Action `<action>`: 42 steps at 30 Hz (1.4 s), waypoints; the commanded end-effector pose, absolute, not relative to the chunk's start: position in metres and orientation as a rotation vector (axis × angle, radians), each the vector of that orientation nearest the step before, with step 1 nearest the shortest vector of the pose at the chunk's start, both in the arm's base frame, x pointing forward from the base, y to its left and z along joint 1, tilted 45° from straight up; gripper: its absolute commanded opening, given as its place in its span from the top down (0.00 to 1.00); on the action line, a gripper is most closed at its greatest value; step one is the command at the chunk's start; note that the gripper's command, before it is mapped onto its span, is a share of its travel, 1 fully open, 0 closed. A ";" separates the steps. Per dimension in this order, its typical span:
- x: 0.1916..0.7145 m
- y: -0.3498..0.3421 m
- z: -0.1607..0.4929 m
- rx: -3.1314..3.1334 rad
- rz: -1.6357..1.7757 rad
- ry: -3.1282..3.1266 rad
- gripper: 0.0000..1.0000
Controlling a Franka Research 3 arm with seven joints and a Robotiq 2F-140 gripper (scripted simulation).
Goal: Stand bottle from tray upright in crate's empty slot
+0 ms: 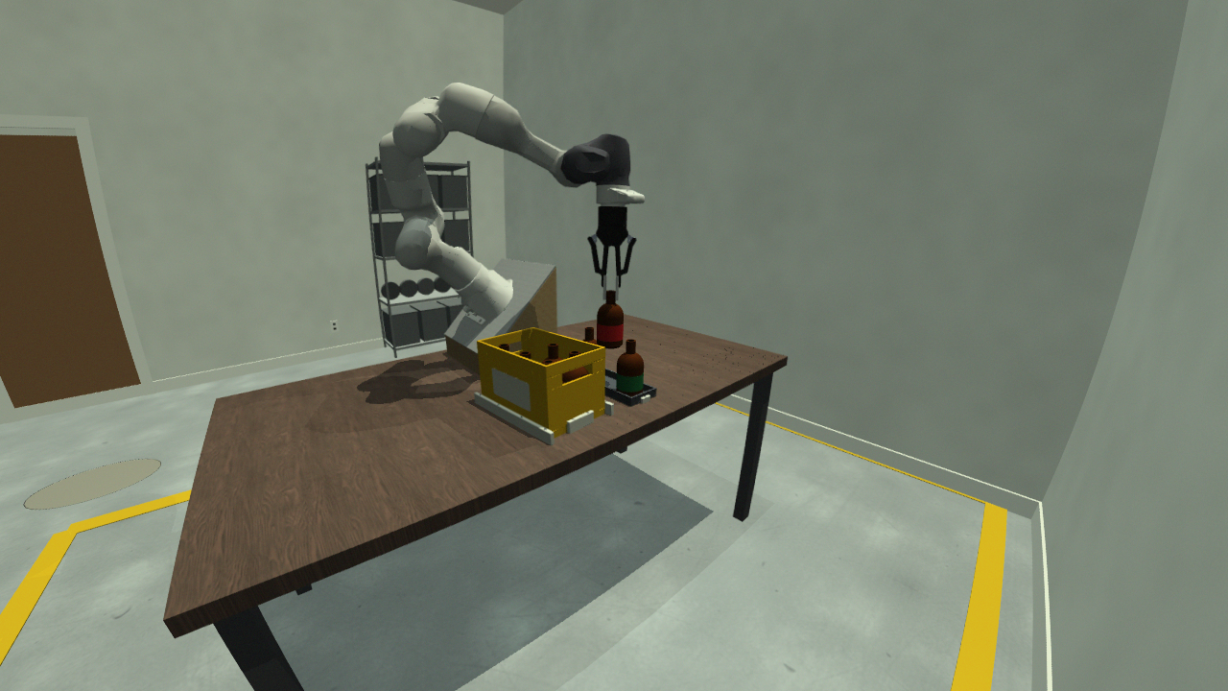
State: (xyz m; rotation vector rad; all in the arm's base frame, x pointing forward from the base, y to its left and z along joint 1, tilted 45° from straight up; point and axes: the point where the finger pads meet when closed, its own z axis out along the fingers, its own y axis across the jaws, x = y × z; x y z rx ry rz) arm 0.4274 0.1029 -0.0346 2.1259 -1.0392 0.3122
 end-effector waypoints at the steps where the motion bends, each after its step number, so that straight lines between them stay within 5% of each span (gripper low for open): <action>1: 0.428 0.108 -0.033 2.135 0.312 -1.035 1.00; 42: 0.431 0.133 -0.008 2.135 0.312 -1.035 1.00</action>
